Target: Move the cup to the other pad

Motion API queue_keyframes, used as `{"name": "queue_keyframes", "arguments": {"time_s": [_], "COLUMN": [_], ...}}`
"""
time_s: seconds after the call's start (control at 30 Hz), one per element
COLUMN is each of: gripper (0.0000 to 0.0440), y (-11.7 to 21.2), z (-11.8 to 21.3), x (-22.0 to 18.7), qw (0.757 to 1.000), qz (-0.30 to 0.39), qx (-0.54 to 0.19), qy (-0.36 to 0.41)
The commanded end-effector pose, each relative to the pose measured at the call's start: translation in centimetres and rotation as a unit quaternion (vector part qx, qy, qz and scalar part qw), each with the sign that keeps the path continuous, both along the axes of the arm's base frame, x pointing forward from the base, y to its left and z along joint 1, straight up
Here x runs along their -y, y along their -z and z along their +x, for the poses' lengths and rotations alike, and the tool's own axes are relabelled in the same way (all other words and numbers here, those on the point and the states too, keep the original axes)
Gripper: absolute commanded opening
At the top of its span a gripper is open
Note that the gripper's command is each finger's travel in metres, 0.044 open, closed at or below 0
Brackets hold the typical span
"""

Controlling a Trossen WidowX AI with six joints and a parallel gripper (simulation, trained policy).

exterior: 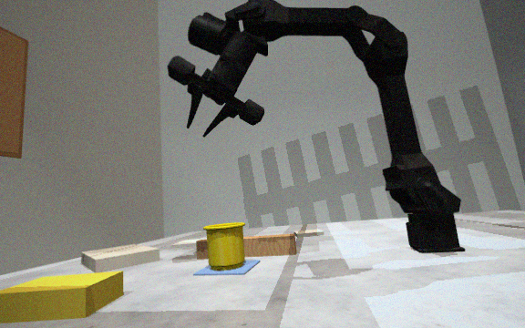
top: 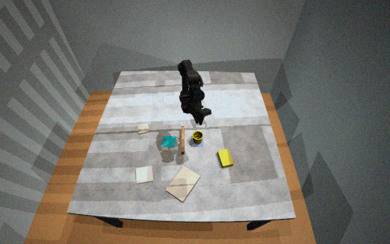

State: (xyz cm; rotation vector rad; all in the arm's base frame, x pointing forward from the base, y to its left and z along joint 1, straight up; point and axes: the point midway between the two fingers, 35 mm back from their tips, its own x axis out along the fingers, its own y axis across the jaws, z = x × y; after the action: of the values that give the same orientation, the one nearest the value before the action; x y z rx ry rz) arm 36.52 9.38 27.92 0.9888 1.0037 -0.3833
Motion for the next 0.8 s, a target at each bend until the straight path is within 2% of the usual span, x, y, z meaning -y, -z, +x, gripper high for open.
{"name": "queue_keyframes", "arguments": {"time_s": [0.0,0.37,0.77], "gripper": [0.0136,0.0154,0.0160], "y": [1.2,4.6,8.3], "z": [0.0,-0.7,-2.1], "x": [0.0,0.3,0.7], "qw": [0.999,0.991,0.972], "qz": [0.000,-0.021,-0.055], "qx": [-0.036,-0.126,-0.222], "qy": [0.015,0.039,0.056]}}
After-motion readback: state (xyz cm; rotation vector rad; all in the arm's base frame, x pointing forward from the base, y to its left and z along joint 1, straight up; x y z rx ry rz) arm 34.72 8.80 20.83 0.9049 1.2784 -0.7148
